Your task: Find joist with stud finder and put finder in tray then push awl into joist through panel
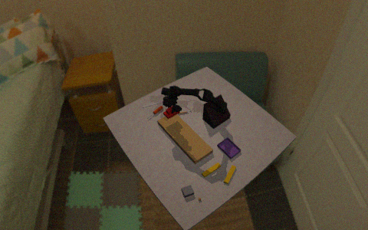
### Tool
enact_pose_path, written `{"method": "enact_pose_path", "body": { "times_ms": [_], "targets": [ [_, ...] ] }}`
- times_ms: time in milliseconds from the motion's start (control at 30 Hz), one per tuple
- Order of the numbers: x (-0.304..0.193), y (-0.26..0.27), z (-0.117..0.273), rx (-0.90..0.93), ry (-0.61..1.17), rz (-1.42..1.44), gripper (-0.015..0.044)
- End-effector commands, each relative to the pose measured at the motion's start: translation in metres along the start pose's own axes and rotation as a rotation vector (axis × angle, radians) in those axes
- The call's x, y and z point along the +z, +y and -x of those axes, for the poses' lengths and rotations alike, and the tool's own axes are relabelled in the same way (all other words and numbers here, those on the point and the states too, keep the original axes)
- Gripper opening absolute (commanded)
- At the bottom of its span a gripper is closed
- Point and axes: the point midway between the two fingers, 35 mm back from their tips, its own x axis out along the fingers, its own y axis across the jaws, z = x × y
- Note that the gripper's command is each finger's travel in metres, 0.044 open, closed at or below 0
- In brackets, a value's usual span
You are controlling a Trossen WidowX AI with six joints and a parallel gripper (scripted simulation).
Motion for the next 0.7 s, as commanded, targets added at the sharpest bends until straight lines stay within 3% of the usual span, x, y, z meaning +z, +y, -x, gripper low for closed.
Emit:
{"method": "enact_pose_path", "body": {
  "times_ms": [0,667],
  "targets": [
    [0.009,-0.002,0.001,0.000,-0.013,-0.001,0.0000],
    [0.003,-0.003,-0.031,0.000,-0.013,-0.001,0.0000]
  ]
}}
